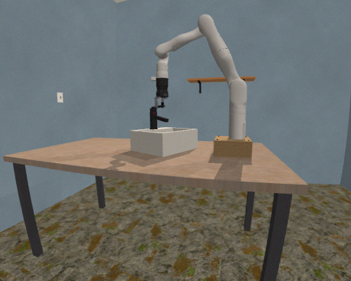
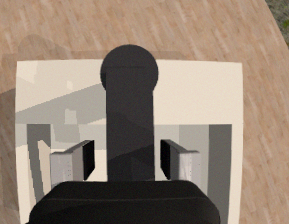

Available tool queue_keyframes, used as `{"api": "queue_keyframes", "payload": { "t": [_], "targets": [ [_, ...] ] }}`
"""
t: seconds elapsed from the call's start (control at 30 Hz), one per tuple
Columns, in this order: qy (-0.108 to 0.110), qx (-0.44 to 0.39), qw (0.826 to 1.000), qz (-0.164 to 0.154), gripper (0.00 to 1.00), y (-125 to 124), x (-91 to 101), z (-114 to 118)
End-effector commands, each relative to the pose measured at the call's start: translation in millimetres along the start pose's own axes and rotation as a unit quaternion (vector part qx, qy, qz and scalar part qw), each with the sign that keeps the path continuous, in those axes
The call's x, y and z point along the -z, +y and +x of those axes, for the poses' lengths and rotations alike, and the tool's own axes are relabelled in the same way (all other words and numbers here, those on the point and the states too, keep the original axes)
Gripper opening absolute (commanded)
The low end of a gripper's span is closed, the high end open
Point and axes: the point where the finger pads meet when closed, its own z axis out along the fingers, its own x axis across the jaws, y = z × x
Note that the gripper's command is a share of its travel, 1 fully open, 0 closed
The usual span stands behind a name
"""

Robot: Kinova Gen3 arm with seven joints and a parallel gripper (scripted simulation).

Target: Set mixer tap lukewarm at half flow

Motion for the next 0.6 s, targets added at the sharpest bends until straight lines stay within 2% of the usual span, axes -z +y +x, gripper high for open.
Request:
{"api": "queue_keyframes", "payload": {
  "t": [0.0, 0.57],
  "targets": [
    [0.001, 0.002, 1.000, -0.001, 1.00, 0.7, 1.9, 1.3],
    [0.001, 0.002, 1.000, -0.001, 1.00, 0.7, 1.9, 1.3]
  ]
}}
